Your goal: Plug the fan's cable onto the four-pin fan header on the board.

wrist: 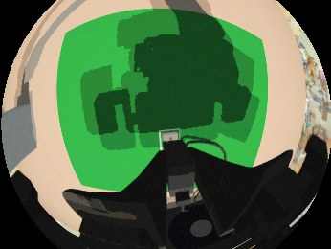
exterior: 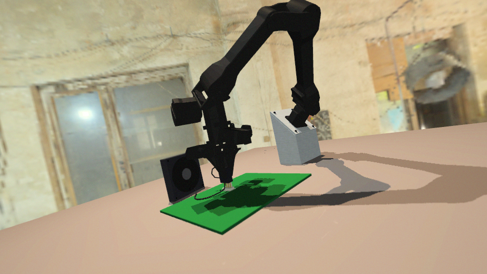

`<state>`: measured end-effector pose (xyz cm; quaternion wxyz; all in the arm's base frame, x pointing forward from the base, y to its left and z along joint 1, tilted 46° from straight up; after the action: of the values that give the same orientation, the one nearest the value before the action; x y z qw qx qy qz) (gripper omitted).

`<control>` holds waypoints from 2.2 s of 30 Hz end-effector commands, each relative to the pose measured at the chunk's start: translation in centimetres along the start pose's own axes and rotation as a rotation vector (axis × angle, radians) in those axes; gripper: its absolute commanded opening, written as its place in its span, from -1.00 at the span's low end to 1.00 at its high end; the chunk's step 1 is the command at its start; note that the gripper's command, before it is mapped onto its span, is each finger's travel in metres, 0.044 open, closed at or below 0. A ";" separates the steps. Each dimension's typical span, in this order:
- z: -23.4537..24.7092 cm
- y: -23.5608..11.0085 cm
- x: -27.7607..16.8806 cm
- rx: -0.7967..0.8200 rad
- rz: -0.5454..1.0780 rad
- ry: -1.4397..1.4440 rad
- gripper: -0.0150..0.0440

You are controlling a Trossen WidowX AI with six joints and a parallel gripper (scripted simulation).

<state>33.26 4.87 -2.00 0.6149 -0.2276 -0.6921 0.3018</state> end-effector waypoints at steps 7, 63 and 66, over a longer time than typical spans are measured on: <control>0.0 0.2 0.0 0.000 -0.003 0.000 -0.49; 0.0 2.0 0.0 0.001 -0.007 -0.001 -0.49; 0.0 2.0 0.0 0.001 -0.007 -0.001 -0.49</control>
<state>33.16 5.90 -3.11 0.6166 -0.2292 -0.6919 0.2977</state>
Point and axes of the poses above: the point midway between the two fingers, 35 mm back from their tips, its own y axis out along the fingers, its own z axis across the jaws, x = y × z, the point moved 4 cm from there along -y, back along the fingers, and after that the axes turned 5 degrees about y, right-handed, at the moved point
